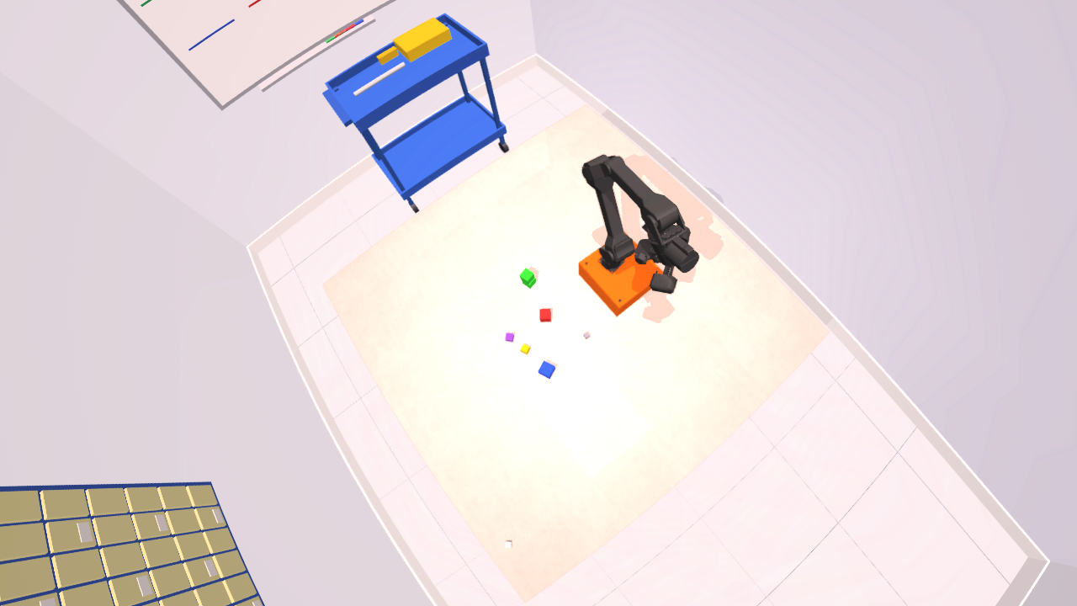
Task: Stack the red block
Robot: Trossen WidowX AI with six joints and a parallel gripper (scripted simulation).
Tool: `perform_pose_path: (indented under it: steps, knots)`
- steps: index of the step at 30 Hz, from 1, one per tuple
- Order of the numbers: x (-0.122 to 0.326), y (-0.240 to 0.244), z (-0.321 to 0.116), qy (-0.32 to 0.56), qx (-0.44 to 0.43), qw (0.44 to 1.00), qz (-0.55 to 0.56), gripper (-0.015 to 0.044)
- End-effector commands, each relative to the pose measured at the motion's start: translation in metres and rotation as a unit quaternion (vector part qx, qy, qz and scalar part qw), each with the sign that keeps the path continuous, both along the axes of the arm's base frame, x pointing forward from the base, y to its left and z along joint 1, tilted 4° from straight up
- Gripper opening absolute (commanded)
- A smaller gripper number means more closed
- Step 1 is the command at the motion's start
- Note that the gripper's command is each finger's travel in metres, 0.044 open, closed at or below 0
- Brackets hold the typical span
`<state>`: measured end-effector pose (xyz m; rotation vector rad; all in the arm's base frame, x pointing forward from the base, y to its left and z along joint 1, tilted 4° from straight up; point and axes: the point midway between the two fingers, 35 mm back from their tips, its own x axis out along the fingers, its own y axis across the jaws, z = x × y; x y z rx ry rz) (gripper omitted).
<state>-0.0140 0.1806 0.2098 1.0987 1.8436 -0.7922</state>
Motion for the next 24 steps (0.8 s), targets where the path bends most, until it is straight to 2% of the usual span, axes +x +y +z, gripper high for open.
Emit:
perform_pose_path:
  steps: [1, 2, 13, 24]
  knots:
    - [0.001, 0.000, 0.000, -0.001, 0.000, 1.000, 0.000, 0.0426]
    - [0.004, 0.002, -0.001, -0.005, 0.001, 1.000, 0.001, 0.0440]
    - [0.070, 0.017, -0.023, -0.084, 0.003, 0.996, 0.021, 0.0440]
    - [0.143, 0.003, -0.052, -0.142, -0.032, 0.989, 0.031, 0.0440]
